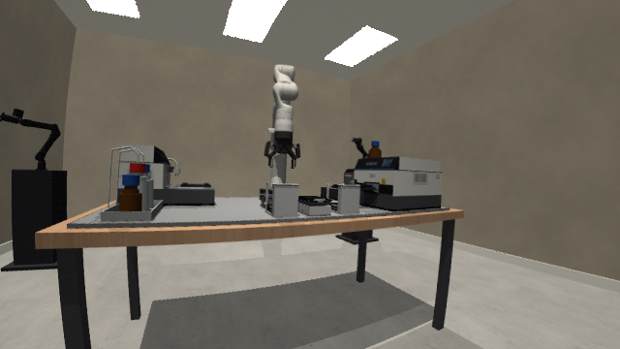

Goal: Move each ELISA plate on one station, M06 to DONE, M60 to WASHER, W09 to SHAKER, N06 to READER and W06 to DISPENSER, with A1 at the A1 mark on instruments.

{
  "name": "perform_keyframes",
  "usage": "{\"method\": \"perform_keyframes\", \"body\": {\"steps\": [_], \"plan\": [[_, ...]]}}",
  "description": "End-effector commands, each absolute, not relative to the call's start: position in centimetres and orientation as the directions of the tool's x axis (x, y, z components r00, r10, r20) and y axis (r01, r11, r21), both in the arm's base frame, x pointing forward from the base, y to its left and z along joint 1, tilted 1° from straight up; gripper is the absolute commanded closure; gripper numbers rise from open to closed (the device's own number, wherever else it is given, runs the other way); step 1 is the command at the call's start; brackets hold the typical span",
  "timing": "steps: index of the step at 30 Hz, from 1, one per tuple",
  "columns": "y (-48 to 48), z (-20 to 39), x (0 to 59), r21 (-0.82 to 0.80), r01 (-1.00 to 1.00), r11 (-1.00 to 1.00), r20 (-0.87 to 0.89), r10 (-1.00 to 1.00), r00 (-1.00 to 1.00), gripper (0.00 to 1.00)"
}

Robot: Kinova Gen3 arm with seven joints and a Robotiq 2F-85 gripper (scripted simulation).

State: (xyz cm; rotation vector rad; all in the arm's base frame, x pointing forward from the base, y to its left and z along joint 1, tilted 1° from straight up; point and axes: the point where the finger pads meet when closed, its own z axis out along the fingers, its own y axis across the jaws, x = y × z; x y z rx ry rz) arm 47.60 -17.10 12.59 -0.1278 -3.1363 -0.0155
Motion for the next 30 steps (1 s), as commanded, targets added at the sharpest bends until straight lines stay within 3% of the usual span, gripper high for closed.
{"method": "perform_keyframes", "body": {"steps": [1, 30], "plan": [[-17.1, 12.1, 47.6, 0.009, 0.081, 0.997, 0.001, 0.081, -0.997, 0.00], [-17.1, 8.8, 47.6, 0.009, 0.081, 0.997, 0.001, 0.081, -0.997, 0.00]]}}
